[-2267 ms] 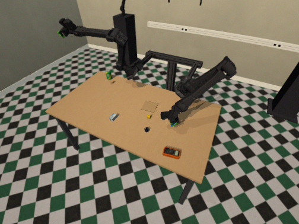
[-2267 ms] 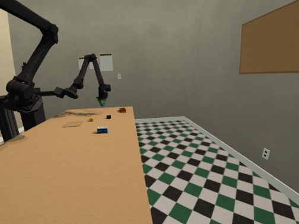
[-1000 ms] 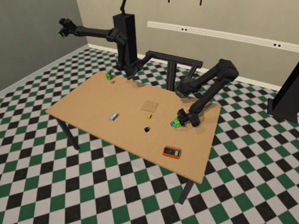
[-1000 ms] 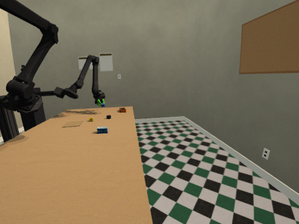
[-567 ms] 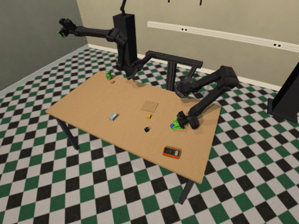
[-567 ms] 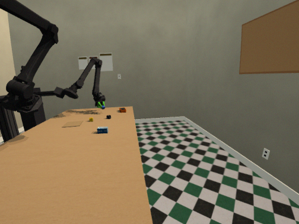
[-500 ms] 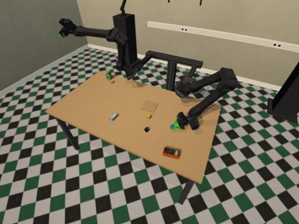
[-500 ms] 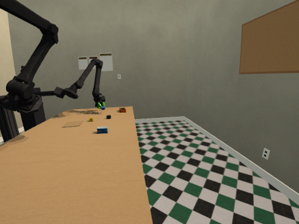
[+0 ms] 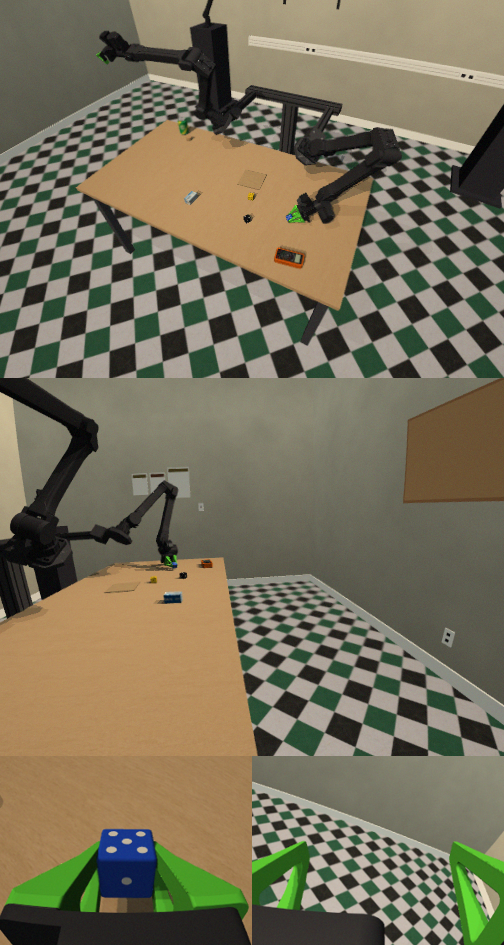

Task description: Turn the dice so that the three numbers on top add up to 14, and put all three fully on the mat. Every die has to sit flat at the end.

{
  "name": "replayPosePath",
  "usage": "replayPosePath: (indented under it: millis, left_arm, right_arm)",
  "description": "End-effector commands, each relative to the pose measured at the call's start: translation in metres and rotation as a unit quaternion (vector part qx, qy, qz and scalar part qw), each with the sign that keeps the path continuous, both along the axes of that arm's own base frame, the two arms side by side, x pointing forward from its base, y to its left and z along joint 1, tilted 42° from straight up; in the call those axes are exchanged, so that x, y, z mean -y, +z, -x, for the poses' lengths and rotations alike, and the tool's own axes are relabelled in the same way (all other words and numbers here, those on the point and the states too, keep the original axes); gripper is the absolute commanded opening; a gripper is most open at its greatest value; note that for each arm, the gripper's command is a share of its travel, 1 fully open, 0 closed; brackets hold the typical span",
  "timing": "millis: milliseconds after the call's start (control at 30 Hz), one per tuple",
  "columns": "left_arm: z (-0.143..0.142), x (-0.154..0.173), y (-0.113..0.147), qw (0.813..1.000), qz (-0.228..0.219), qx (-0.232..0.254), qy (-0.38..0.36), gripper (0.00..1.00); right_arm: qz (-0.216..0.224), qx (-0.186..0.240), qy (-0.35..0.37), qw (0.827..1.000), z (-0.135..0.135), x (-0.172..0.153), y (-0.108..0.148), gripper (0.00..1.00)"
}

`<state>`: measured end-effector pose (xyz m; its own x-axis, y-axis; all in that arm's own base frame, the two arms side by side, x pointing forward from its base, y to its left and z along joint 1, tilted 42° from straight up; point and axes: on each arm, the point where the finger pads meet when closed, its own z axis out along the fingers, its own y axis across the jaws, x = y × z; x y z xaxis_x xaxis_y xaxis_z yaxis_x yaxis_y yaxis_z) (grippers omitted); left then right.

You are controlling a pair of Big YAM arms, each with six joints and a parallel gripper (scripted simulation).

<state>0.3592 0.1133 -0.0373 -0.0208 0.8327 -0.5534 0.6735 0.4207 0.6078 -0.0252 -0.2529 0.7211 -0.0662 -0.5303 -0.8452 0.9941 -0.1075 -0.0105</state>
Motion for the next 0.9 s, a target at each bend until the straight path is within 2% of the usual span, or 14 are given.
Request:
replayPosePath:
  millis: [0,867]
  left_arm:
    - [0.0049,0.0018,-0.0046,1.000,-0.003,0.002,-0.004,0.26]
    - [0.0024,-0.0003,0.0004,1.000,-0.009,0.009,-0.004,0.26]
  right_arm:
    - [0.027,0.002,0.000,1.000,0.0007,-0.0195,0.0137,1.00]
    - [0.027,0.002,0.000,1.000,0.0007,-0.0195,0.0137,1.00]
